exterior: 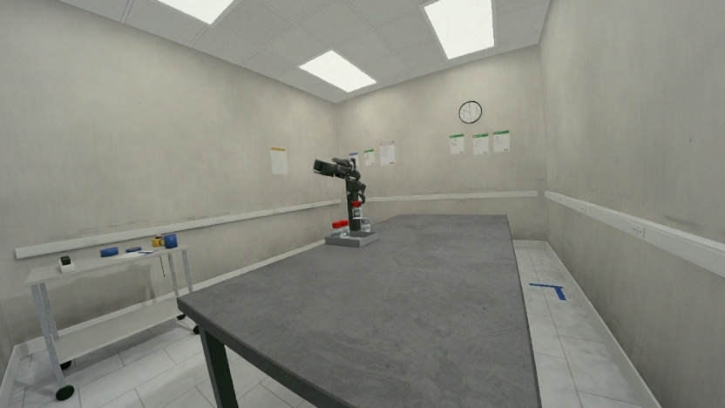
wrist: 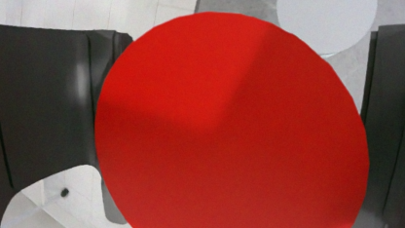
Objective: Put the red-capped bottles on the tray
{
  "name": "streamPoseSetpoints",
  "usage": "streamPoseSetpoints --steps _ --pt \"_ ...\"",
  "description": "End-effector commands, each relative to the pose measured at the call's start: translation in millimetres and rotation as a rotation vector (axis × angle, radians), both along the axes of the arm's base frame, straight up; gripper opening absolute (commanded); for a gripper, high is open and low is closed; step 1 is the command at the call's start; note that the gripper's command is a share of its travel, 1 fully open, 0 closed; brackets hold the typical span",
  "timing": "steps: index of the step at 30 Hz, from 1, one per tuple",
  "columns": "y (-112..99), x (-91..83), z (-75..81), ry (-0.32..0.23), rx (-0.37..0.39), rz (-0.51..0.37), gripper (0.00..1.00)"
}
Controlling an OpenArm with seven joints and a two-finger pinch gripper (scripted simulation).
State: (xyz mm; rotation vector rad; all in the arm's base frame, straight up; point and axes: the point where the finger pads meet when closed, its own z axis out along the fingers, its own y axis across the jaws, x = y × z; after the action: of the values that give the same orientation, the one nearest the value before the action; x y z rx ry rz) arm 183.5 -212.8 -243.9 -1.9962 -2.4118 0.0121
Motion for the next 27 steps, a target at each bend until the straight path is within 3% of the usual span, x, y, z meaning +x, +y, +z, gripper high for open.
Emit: streamPoseSetpoints --steps 1,3,14,27 --pt "0.5 3.1 1.7 -0.014 0.002 -0.046 0.00" --pt "0.6 3.2 1.7 -0.014 0.002 -0.102 0.00" --pt "0.7 3.3 1.8 -0.015 0.003 -0.235 0.00" --pt "-1.2 2.0 -0.5 -0.005 0.002 -0.254 0.00"
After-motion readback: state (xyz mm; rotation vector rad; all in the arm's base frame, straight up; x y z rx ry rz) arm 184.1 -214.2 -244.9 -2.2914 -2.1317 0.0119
